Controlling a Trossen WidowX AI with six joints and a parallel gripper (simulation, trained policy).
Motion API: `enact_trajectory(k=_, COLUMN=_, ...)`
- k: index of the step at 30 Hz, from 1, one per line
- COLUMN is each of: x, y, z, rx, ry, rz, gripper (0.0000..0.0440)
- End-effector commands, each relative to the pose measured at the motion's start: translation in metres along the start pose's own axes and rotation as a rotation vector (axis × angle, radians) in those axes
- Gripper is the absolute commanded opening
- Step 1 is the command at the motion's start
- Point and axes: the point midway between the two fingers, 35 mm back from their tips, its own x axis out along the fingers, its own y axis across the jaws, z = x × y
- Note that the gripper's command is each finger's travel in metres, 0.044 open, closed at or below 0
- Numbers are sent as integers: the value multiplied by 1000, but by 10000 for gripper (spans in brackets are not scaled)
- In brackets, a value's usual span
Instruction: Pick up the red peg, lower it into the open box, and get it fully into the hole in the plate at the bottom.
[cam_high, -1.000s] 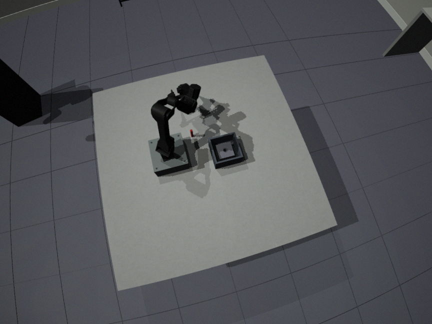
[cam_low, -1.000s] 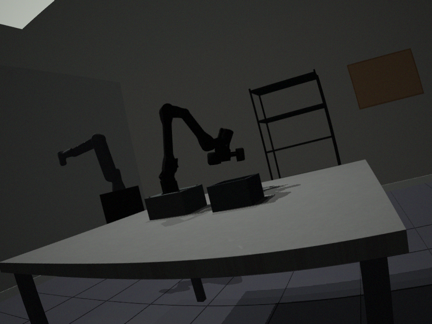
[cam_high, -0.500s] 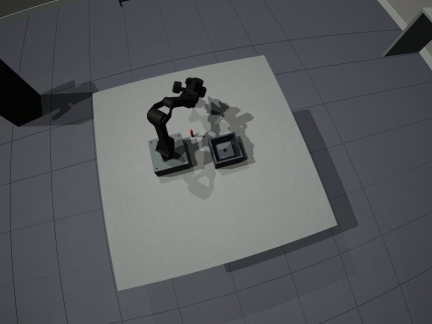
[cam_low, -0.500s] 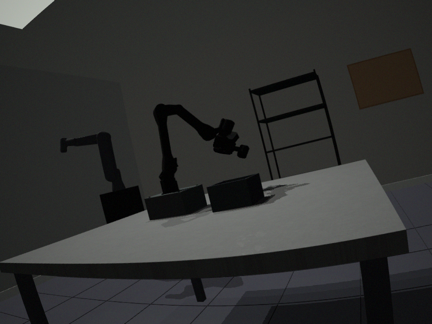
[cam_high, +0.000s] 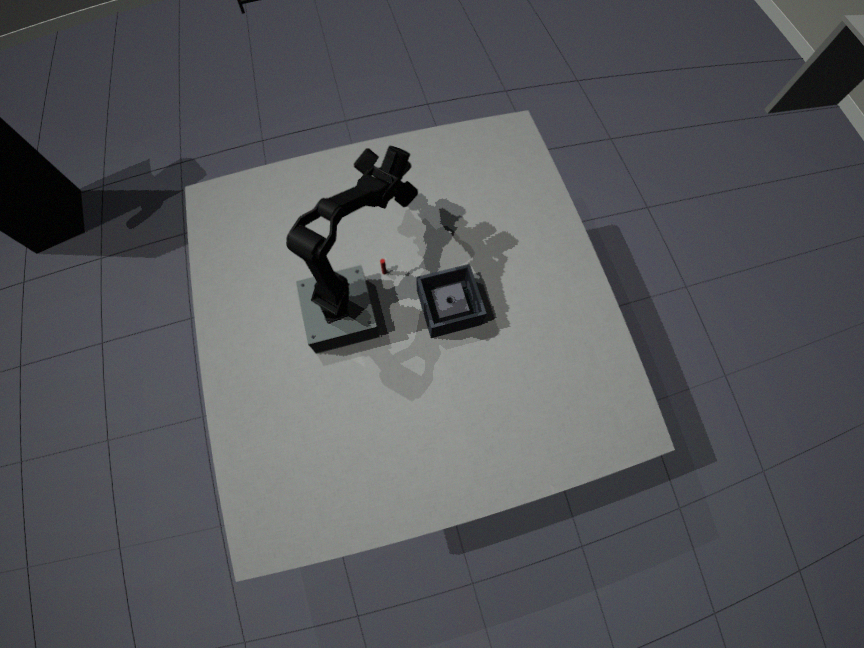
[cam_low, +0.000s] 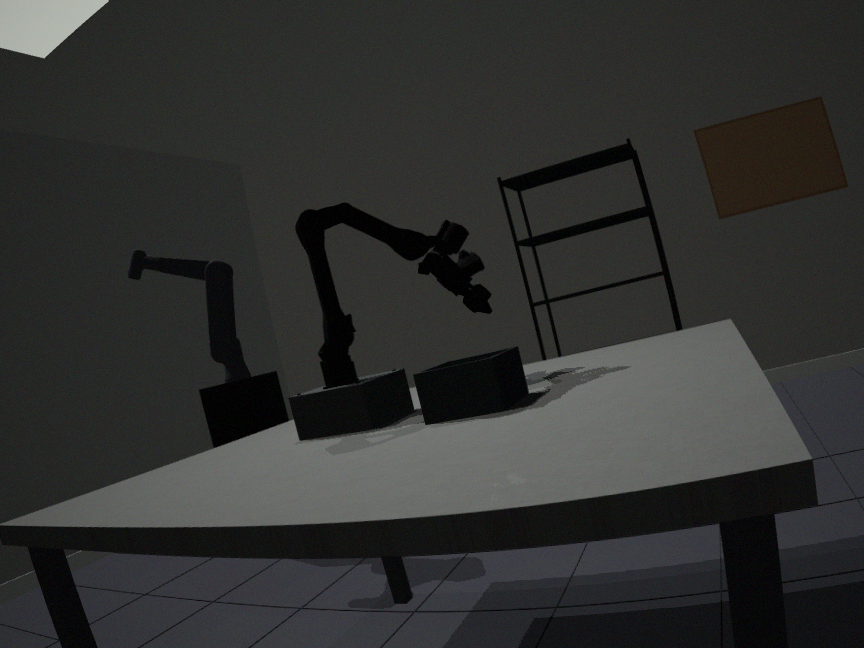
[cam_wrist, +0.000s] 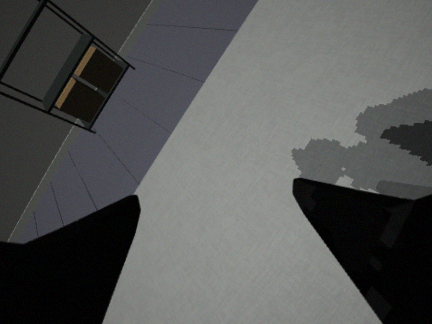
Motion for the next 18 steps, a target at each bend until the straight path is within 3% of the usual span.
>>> enact_trajectory(k=1, x=-14, y=-6, z=5, rx=116, ry=4, rz=-87, gripper=440)
enact_trajectory(k=18, x=-82, y=-42, z=-8, rx=516, ry=34, rz=-479, gripper=440)
